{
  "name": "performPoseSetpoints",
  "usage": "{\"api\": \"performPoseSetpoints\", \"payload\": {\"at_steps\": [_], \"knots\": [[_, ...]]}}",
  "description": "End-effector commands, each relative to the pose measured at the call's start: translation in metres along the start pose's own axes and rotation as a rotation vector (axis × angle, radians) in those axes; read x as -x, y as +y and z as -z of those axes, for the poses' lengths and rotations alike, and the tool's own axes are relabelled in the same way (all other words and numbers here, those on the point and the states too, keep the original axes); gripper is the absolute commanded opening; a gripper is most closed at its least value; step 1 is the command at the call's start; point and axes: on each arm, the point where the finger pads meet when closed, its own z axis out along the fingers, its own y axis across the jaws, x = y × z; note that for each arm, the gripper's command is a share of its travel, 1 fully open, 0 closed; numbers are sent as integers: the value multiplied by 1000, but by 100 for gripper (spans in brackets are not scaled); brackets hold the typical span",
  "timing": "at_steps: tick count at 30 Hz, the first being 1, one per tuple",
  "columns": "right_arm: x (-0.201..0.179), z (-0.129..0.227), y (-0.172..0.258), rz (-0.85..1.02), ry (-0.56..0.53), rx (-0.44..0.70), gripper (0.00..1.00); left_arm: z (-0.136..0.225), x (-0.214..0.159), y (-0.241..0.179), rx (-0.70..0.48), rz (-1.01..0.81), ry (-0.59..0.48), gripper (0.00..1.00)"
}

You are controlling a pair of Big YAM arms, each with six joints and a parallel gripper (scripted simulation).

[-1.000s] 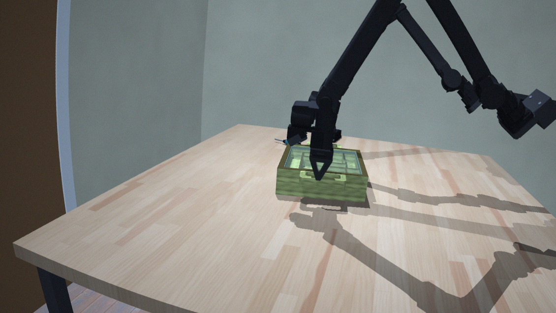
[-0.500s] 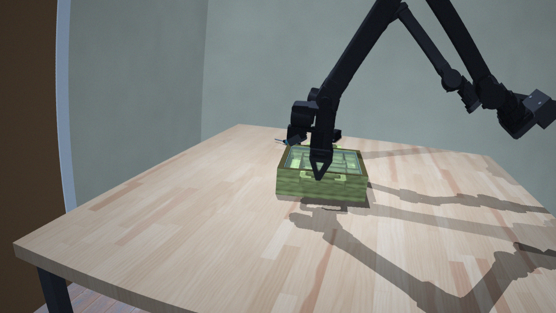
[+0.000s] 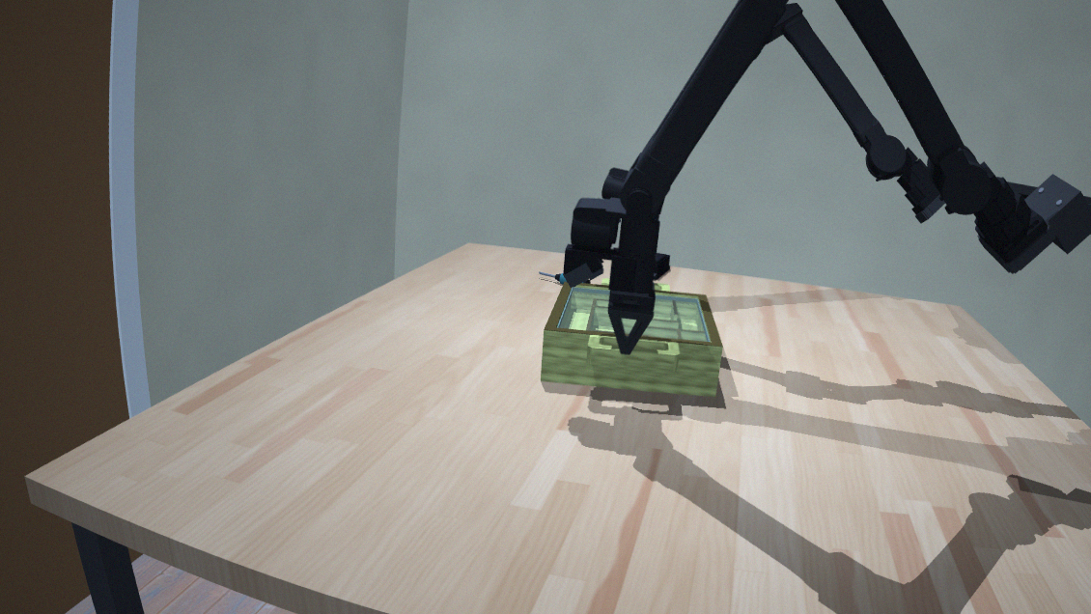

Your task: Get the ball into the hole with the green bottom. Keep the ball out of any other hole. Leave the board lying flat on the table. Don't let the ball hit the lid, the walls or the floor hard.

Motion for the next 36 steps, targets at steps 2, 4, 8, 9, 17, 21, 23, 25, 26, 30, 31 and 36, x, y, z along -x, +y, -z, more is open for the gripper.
{"api": "performPoseSetpoints", "payload": {"at_steps": [2, 4, 8, 9, 17, 21, 23, 25, 26, 30, 31, 36], "knots": [[6, -2, 6, -7, -12, 9, 41, 41, 10, -7, -20, 4, -33, 41], [6, -2, 6, -7, -12, 9, 41, 49, 14, -7, -20, 6, -40, 41], [6, -2, 6, -7, -12, 9, 41, 60, 10, -7, -20, 5, -36, 41], [6, -2, 6, -7, -12, 9, 41, 60, 10, -7, -20, 5, -36, 41], [6, -2, 6, -7, -12, 9, 41, 83, 9, -5, -18, 6, -35, 41], [6, -2, 6, -7, -12, 9, 41, 80, 15, -8, -19, 8, -41, 41], [6, -2, 6, -7, -12, 9, 41, 78, 14, -8, -19, 7, -35, 41], [6, -2, 6, -7, -12, 9, 41, 78, 14, -8, -19, 6, -34, 41], [6, -2, 6, -7, -12, 9, 41, 78, 14, -8, -19, 6, -34, 41], [20, 31, 5, -10, -43, 10, 41, 70, 15, -1, -5, 17, -34, 41], [20, 34, 5, -11, -45, 10, 41, 70, 15, -1, -6, 17, -34, 41], [22, 55, 4, -12, -53, 9, 41, 70, 15, -1, -6, 14, -34, 41]]}}
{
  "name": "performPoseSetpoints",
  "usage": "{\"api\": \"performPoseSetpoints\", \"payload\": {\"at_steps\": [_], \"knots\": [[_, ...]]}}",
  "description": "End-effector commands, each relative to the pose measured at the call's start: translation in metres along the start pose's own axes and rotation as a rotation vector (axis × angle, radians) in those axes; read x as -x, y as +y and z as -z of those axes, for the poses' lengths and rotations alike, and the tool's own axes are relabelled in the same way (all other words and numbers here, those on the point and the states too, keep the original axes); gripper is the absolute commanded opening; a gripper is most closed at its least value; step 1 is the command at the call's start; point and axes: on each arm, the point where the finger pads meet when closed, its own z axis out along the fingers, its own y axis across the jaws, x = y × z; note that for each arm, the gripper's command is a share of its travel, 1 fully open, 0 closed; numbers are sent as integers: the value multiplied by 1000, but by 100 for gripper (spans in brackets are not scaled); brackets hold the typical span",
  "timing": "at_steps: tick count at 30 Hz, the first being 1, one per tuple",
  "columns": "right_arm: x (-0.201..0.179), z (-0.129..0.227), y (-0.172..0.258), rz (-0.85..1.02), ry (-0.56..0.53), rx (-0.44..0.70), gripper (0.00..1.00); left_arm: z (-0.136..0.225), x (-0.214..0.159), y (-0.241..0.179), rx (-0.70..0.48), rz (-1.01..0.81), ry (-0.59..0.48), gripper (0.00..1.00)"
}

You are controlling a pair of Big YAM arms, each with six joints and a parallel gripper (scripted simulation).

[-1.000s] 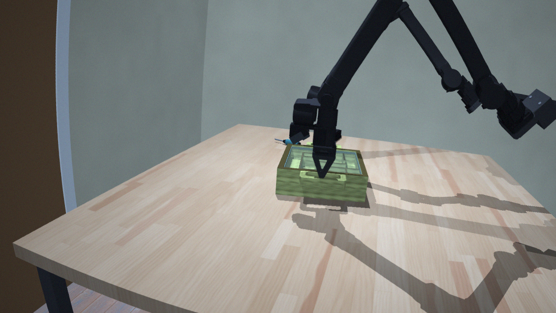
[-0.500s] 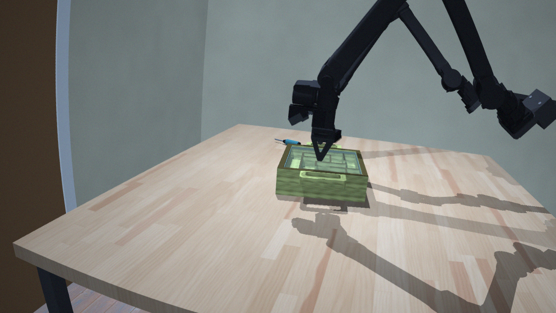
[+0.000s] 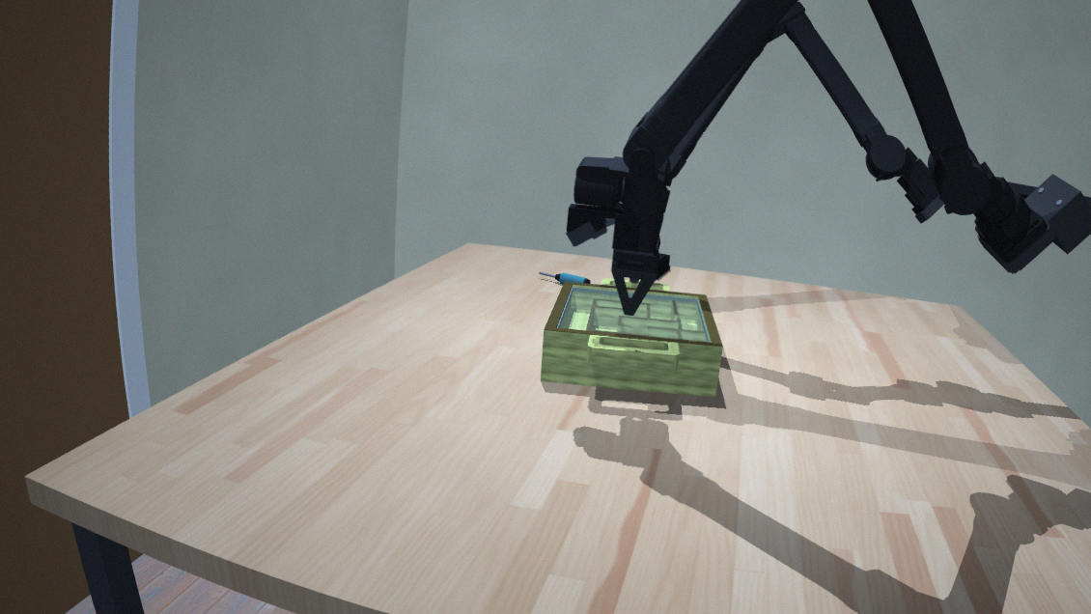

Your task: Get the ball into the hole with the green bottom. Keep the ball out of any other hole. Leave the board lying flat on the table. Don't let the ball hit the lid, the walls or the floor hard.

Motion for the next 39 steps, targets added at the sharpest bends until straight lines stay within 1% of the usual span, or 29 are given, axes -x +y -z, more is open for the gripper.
{"api": "performPoseSetpoints", "payload": {"at_steps": [1, 5, 8, 11, 19, 20, 22, 24, 25, 26, 27, 33, 39], "knots": [[33, 53, 1, -18, -80, 5, 41, 9, 13, 1, 1, 11, -26, 41], [34, 69, 1, -19, -84, 4, 41, 9, 13, 1, 1, 11, -26, 41], [32, 70, 2, -19, -81, 5, 41, 9, 13, 1, 1, 11, -26, 41], [31, 80, 1, -20, -80, 5, 41, 9, 13, 1, 1, 11, -26, 41], [26, 74, 4, -17, -66, 8, 41, 9, 13, 1, 1, 11, -26, 41], [36, 80, -11, -44, -108, -13, 41, 24, 33, 10, -3, 22, -95, 41], [43, 83, -20, -61, -127, -25, 41, 21, 25, 12, -5, 18, -88, 41], [43, 83, -20, -61, -127, -25, 41, 21, 25, 12, -5, 18, -88, 41], [50, 87, -22, -70, -145, -26, 41, 25, 31, 13, -7, 21, -103, 41], [48, 87, -23, -76, -146, -26, 41, 22, 25, 14, -9, 19, -97, 41], [42, 85, -21, -80, -140, -23, 41, 23, 27, 15, -12, 21, -107, 41], [56, 98, -29, -133, -211, -21, 41, 38, 51, 23, -41, 40, -200, 41], [76, 117, -37, -198, -312, -10, 41, 57, 77, 35, -79, 56, -319, 41]]}}
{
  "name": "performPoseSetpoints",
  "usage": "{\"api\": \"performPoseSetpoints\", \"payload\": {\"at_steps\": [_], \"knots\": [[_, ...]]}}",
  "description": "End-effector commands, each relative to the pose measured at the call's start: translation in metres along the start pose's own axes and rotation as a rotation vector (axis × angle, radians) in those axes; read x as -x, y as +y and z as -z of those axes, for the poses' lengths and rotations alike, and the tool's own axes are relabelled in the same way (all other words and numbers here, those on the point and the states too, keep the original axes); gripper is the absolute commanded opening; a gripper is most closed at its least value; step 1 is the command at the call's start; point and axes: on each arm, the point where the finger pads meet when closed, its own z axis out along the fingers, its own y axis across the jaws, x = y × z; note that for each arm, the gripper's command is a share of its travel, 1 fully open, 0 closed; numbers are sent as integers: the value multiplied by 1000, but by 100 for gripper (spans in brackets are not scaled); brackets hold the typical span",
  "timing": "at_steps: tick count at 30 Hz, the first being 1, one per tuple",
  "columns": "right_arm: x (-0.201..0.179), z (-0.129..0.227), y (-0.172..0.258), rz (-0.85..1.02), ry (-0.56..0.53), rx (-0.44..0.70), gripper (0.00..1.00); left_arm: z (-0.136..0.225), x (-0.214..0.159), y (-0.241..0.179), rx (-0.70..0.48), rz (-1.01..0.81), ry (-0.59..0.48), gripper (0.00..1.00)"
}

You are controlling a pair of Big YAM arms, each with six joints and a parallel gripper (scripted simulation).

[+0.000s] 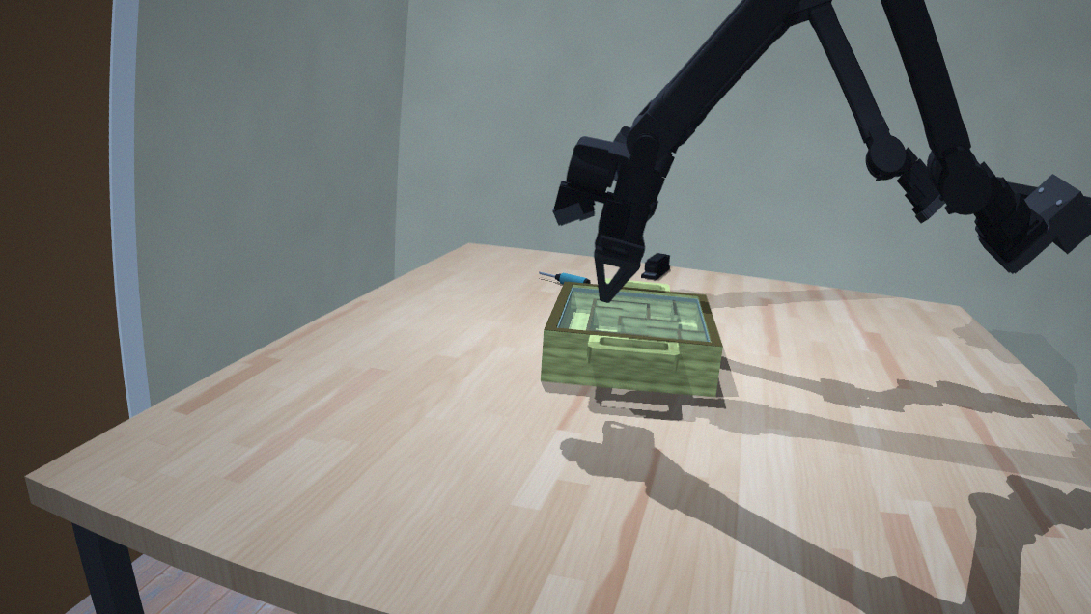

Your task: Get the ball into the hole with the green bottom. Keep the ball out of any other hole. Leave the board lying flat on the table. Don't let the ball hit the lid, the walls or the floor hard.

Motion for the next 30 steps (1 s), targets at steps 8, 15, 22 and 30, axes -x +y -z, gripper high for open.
{"api": "performPoseSetpoints", "payload": {"at_steps": [8, 15, 22, 30], "knots": [[70, 52, -25, -155, -266, 4, 41, 51, 77, 26, -72, 20, -307, 41], [93, 76, -32, -211, -381, 30, 41, 81, 110, 39, -107, 13, -460, 41], [96, 77, -27, -219, -407, 51, 41, 75, 108, 40, -123, 9, -482, 41], [126, 110, -43, -240, -509, 48, 41, 130, 158, 52, -128, 0, -639, 41]]}}
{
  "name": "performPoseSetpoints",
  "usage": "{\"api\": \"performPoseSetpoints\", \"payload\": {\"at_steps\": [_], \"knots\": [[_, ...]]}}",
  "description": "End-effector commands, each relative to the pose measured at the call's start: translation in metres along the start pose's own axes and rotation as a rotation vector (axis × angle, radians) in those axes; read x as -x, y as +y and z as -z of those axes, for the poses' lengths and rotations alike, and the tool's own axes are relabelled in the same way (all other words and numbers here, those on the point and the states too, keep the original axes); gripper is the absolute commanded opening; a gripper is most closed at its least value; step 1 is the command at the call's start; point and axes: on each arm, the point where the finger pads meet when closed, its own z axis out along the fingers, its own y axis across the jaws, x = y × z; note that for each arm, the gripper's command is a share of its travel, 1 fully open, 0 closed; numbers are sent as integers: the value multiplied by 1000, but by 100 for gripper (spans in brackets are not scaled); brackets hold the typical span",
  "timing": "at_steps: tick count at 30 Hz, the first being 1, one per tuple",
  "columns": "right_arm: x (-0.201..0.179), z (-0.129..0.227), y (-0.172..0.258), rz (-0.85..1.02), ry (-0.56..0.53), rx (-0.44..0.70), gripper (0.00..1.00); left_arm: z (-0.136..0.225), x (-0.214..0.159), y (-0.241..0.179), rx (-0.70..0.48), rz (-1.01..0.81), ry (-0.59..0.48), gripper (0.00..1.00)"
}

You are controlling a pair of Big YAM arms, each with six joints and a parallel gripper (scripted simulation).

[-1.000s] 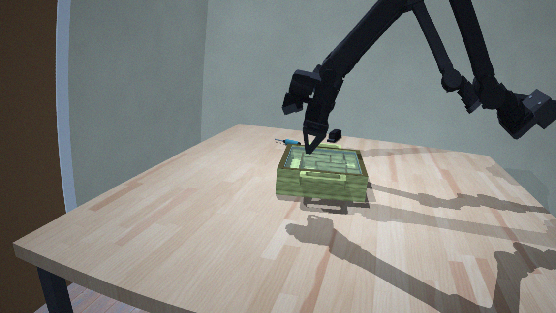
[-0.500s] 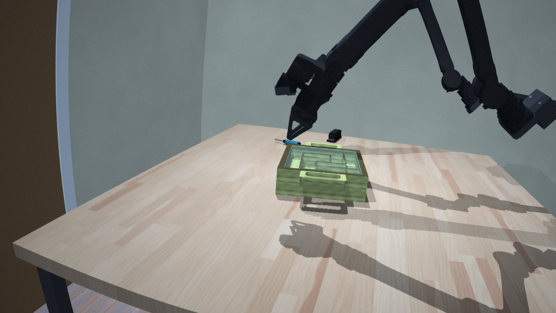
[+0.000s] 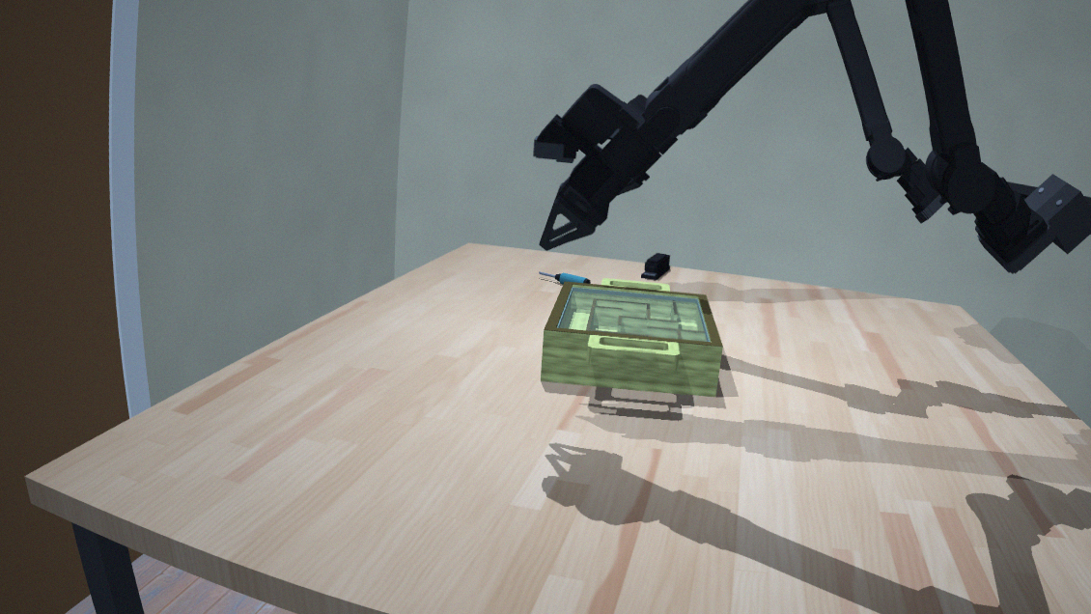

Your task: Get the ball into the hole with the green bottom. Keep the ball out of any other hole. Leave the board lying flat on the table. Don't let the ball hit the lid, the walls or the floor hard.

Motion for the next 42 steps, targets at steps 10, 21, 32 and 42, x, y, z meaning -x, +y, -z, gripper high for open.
{"api": "performPoseSetpoints", "payload": {"at_steps": [10, 21, 32, 42], "knots": [[25, 1, 10, -6, -46, 28, 41, 5, 31, 3, -5, 4, -56, 41], [47, 22, 8, -7, -113, 28, 41, 27, 66, -2, -12, -8, -139, 41], [52, 26, 0, -7, -123, 10, 41, 32, 78, -6, -19, -21, -171, 41], [48, 26, -5, -8, -113, 0, 41, 9, 57, -9, -24, -23, -127, 41]]}}
